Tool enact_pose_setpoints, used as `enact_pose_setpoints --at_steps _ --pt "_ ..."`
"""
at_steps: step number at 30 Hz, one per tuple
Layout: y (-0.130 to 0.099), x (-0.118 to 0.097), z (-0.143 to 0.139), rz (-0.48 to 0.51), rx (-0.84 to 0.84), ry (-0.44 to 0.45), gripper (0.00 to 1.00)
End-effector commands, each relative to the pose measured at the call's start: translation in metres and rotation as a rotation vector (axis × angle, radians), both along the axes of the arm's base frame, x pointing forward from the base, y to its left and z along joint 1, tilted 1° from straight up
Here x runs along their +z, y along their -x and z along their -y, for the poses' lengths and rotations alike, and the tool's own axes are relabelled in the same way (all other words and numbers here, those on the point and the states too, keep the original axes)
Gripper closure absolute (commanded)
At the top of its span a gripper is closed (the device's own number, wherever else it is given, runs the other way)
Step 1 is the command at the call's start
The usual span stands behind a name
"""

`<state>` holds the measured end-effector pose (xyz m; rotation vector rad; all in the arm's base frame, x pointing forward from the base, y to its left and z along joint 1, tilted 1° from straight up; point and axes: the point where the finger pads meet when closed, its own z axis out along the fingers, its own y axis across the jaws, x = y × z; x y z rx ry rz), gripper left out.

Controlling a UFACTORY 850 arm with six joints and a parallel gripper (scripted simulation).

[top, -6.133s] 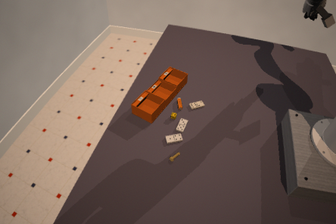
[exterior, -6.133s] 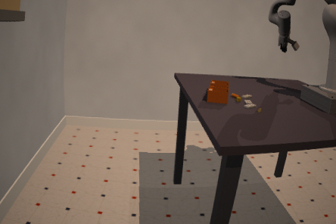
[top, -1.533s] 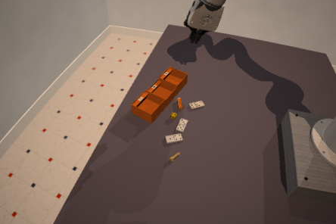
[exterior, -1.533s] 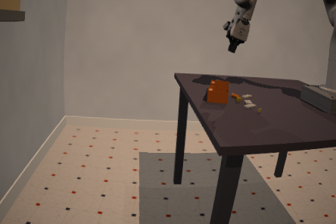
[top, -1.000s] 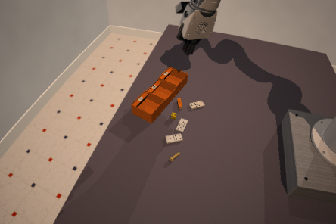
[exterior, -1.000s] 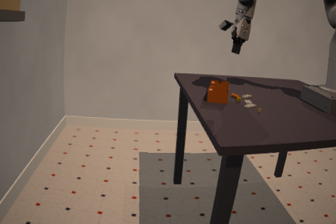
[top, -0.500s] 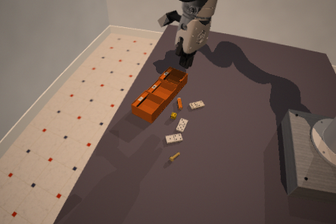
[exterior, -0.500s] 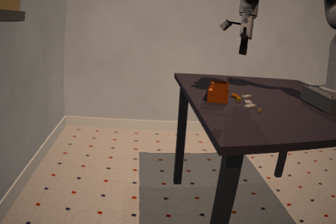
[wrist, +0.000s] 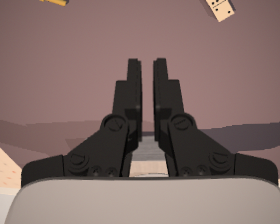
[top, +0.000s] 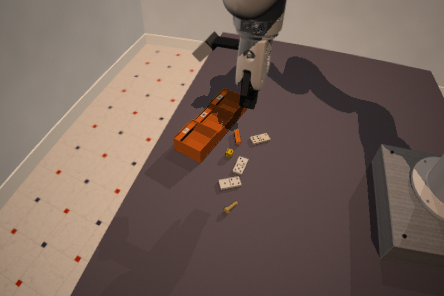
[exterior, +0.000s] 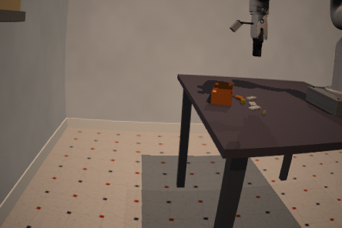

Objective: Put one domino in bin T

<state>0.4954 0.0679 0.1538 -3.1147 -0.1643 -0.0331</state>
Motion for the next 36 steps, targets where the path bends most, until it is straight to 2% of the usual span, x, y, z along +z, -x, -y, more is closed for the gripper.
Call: enact_pose_setpoints --at_steps 1,11,14,18,23,25,36 --pt "0.002 0.002 -0.006 -0.009 0.049 0.003 0.93" --pt "0.002 0.002 -0.006 -0.009 0.049 0.003 0.93" --pt "-0.009 -0.011 0.013 -0.012 -0.101 0.001 0.93" --pt "-0.024 -0.029 0.037 -0.015 -0.207 -0.001 0.93" --pt "-0.042 -0.051 0.068 -0.015 -0.214 -0.001 0.93" --pt "-0.042 -0.051 0.068 -0.015 -0.214 -0.001 0.93" --pt "-0.082 -0.098 0.135 -0.015 -0.214 0.000 0.93"
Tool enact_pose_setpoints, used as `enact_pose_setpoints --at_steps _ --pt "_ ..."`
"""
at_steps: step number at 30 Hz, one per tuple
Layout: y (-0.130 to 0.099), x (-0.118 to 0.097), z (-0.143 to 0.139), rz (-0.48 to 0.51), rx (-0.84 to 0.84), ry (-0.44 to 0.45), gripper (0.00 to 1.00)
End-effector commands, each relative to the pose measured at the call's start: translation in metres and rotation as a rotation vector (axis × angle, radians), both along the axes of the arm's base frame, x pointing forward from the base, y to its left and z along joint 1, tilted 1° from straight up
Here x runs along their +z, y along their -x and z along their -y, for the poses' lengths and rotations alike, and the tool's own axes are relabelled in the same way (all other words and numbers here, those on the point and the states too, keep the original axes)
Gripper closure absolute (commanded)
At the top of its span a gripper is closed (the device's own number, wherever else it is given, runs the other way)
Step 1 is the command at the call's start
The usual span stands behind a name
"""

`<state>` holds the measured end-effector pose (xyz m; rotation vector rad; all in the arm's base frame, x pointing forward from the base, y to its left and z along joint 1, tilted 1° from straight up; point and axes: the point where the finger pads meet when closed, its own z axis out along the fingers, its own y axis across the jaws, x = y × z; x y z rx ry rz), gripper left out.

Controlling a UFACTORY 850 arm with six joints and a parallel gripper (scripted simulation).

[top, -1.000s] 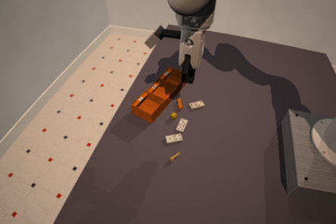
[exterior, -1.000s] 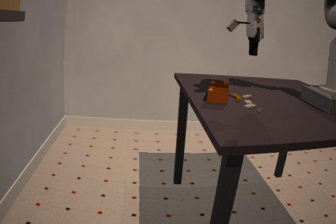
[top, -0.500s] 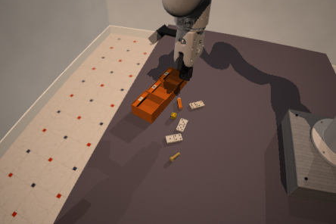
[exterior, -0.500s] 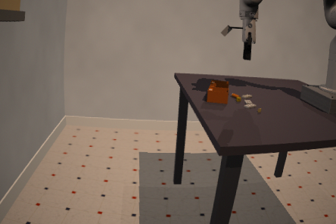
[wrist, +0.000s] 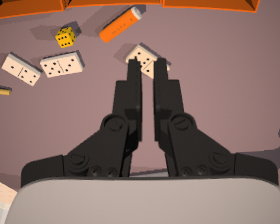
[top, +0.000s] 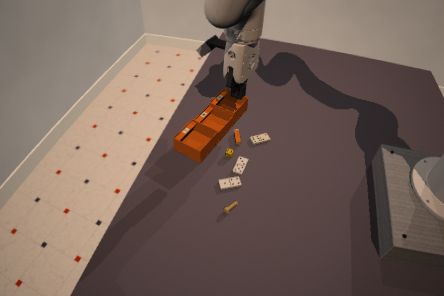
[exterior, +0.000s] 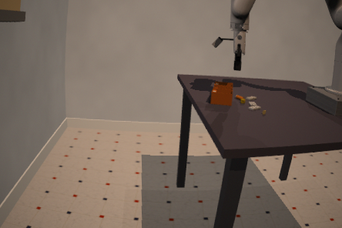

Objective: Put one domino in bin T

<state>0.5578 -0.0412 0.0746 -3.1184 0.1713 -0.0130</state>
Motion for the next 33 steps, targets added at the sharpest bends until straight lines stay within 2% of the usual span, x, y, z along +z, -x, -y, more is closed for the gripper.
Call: enact_pose_setpoints --at_steps 1,4,6,9,17,33 --pt "-0.023 -0.023 0.032 0.001 0.001 -0.003 0.93" --pt "-0.034 -0.036 0.051 0.001 0.001 -0.003 0.93" --pt "-0.034 -0.036 0.051 0.001 0.001 -0.003 0.93" --pt "-0.042 -0.047 0.065 0.001 0.001 -0.003 0.93" --pt "-0.042 -0.047 0.065 0.001 0.001 -0.003 0.93" --pt "-0.043 -0.084 0.064 0.001 0.001 -0.003 0.93"
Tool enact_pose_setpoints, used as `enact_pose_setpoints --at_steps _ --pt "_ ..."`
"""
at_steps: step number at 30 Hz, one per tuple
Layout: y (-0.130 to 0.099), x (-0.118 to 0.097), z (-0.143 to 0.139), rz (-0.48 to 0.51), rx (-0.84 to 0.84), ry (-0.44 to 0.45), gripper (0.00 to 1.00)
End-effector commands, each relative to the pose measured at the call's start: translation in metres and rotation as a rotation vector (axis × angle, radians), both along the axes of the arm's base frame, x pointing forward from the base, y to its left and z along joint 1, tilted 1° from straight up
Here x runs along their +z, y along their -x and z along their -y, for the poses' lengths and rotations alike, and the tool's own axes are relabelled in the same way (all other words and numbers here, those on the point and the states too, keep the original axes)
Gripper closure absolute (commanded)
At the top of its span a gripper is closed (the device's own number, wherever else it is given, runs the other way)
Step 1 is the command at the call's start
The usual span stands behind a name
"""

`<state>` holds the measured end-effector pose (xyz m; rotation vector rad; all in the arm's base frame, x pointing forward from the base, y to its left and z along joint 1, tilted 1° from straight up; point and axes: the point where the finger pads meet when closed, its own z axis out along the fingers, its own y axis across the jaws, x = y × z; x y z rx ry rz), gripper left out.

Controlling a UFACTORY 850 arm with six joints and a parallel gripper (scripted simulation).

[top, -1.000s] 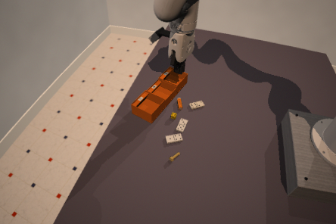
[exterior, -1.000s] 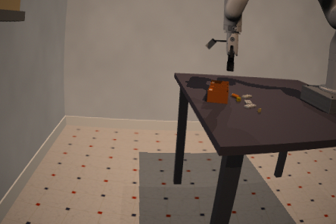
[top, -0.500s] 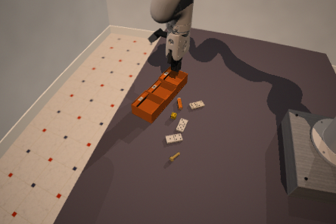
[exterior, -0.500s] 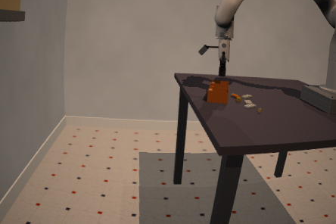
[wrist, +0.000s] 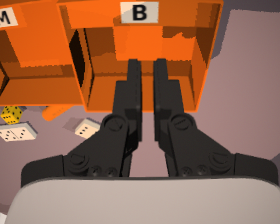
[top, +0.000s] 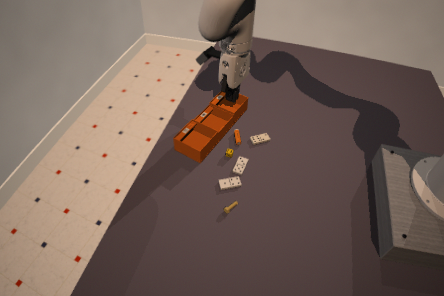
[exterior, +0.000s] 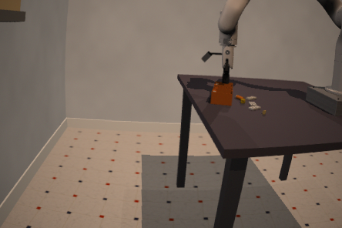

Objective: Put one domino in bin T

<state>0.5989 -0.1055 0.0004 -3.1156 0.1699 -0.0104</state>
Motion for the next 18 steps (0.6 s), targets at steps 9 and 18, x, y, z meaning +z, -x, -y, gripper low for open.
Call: enact_pose_setpoints --at_steps 9,18 --pt "-0.002 -0.028 0.000 0.002 0.000 0.000 0.93" --pt "-0.002 -0.032 0.000 0.002 0.000 0.000 0.93"
